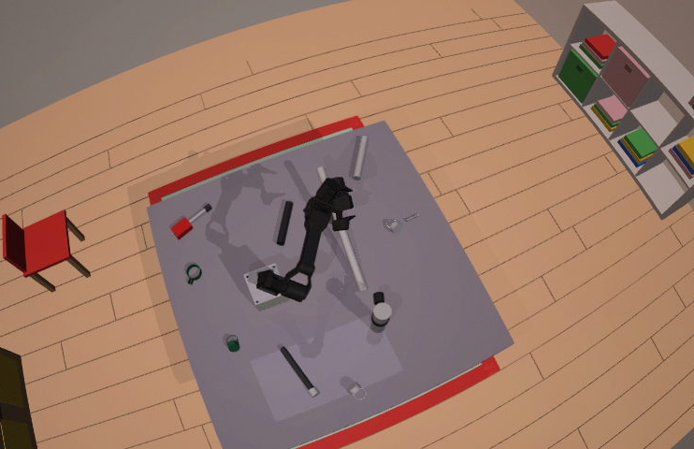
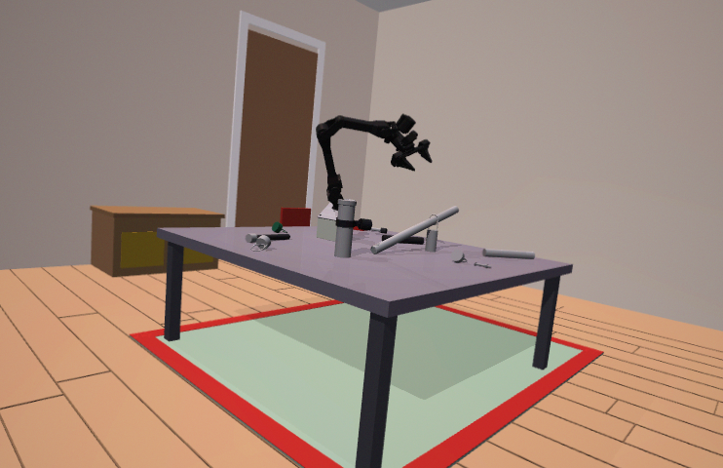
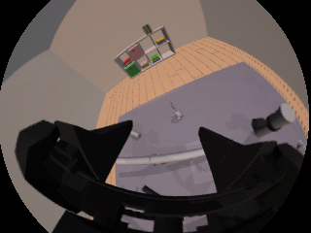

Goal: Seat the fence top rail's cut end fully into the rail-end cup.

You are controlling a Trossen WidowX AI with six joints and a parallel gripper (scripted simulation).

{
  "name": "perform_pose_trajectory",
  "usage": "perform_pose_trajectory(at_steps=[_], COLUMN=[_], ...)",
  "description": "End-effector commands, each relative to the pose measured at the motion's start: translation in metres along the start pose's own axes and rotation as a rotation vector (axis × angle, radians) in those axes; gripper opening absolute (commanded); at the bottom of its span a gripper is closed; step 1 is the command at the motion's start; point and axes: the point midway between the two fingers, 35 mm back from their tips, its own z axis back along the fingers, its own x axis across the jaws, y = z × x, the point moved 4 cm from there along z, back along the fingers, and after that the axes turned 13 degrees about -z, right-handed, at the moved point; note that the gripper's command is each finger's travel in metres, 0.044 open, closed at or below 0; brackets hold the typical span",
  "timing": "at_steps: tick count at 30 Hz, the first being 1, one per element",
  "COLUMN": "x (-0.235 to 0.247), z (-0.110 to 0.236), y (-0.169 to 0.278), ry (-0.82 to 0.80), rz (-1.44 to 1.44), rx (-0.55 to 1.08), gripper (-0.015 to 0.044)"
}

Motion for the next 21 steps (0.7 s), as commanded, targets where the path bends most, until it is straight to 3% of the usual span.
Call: perform_pose_trajectory(at_steps=[1, 8, 15, 21], x=[-0.052, -0.144, -0.149, -0.174], z=[-0.022, -0.043, -0.044, -0.05], y=[-0.01, -0.018, -0.02, -0.045], ry=[0.137, 0.358, 0.361, 0.337], rz=[0.151, 0.381, 0.42, 0.746], rx=[0.063, 0.23, 0.242, 0.305], gripper=[0.044, 0.044, 0.044, 0.044])
